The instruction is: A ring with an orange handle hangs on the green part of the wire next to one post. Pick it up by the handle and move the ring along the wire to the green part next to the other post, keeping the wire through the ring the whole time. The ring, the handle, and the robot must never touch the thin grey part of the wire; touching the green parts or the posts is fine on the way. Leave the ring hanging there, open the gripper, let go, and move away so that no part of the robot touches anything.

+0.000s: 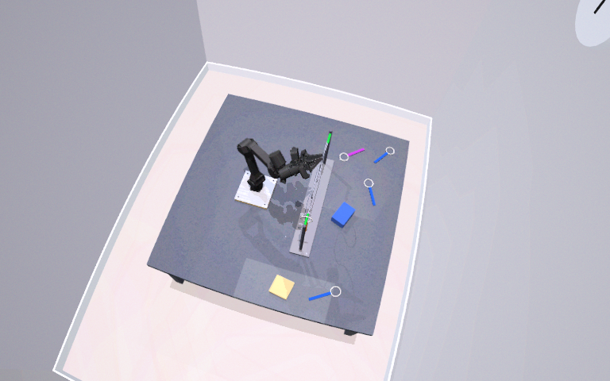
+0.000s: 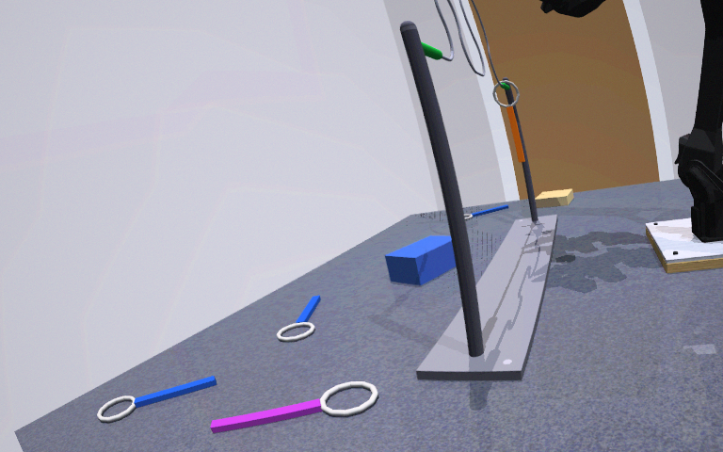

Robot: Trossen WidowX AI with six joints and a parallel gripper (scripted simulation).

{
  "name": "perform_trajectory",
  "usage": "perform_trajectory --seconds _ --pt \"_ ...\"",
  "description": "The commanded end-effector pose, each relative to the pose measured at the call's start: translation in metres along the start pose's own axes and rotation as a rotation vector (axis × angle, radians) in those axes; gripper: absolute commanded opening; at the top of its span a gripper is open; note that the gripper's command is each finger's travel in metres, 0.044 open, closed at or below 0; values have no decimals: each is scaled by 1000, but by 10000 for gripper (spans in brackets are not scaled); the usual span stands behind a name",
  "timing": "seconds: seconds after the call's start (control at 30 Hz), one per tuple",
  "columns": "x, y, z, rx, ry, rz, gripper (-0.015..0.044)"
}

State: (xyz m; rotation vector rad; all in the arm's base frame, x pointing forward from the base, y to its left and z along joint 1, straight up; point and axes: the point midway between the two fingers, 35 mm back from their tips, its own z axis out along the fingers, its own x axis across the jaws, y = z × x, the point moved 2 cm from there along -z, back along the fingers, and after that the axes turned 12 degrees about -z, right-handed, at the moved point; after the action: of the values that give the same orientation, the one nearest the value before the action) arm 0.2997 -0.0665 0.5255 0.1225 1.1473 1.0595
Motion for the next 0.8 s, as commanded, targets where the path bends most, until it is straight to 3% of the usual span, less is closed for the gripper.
perform_trajectory --seconds 0.0,0.37,0.77 --pt "-17 -19 -22 76 -67 3 160" --pt "-46 -81 -86 264 -201 24 160" --pt "-27 -169 -157 418 -200 112 160"
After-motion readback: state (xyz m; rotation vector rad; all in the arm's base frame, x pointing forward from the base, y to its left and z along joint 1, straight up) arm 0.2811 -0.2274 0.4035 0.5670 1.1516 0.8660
